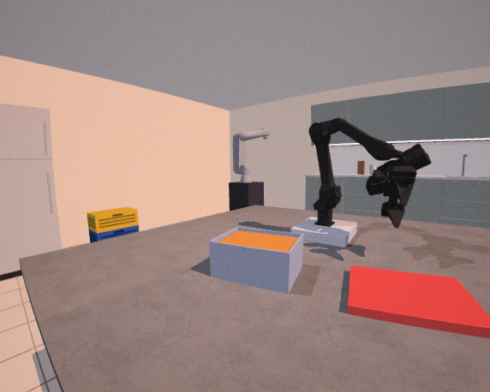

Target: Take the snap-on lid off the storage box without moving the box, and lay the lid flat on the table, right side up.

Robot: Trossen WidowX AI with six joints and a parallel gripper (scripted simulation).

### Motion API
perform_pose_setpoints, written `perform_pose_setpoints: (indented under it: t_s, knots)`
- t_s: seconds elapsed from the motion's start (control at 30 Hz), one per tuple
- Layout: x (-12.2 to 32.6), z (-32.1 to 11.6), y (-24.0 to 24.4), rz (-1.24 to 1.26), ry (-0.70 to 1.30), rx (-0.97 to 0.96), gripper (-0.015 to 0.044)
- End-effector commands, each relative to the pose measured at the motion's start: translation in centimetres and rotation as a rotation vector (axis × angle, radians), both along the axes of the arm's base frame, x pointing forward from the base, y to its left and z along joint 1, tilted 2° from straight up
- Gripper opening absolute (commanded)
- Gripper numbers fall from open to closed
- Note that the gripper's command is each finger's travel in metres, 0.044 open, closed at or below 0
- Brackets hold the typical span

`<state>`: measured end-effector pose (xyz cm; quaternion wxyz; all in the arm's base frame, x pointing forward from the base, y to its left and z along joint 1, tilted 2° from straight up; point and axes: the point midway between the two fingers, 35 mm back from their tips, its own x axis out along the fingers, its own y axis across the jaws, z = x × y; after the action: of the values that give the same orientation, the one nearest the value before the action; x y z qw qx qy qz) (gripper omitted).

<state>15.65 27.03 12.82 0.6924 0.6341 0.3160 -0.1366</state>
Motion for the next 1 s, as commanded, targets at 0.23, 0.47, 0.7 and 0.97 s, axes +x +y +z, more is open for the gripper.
perform_pose_setpoints:
  t_s: [0.23,0.47,0.7,0.97]
  knots:
    - [-0.08,0.16,-0.01,-0.005,-0.003,0.01,0.044]
    - [-0.08,0.16,-0.01,-0.005,-0.003,0.01,0.044]
    - [-0.08,0.16,-0.01,-0.005,-0.003,0.01,0.044]
    - [-0.08,0.16,-0.01,-0.005,-0.003,0.01,0.044]
